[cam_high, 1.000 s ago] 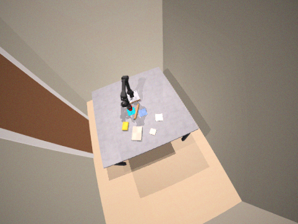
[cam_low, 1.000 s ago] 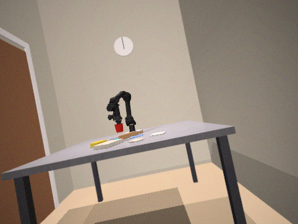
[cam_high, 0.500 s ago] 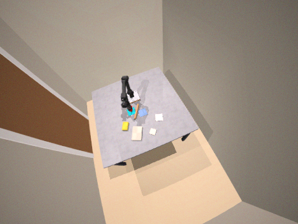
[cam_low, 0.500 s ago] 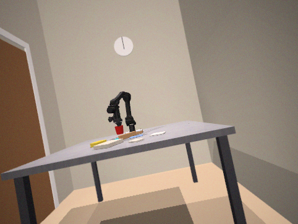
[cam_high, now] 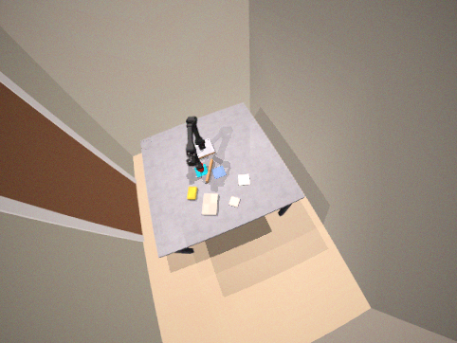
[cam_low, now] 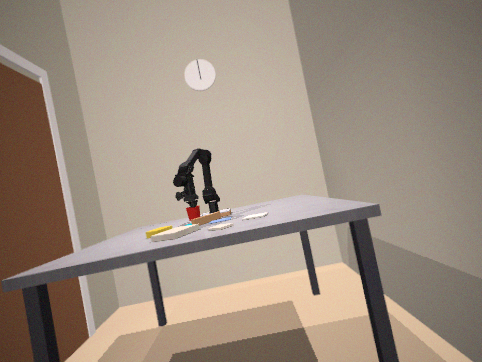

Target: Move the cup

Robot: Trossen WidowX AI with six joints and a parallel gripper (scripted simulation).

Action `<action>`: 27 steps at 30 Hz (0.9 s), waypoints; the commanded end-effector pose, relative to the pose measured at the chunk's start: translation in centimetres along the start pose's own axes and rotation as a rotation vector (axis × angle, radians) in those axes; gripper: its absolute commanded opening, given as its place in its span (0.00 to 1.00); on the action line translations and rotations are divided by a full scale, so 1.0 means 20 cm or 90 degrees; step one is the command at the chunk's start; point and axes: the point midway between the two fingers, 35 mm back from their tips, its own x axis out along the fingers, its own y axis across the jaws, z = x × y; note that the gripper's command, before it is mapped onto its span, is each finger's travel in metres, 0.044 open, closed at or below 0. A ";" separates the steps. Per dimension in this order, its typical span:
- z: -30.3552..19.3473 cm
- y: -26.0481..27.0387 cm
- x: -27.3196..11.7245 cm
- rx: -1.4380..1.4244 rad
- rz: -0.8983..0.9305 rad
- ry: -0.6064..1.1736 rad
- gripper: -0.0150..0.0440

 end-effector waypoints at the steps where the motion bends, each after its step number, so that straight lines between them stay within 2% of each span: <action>1: 0.00 -0.01 0.03 -0.002 -0.003 0.004 0.25; 25: 0.00 -0.01 0.08 0.000 -0.001 0.001 0.25; 27: 0.00 -0.01 0.08 0.000 -0.001 0.001 0.34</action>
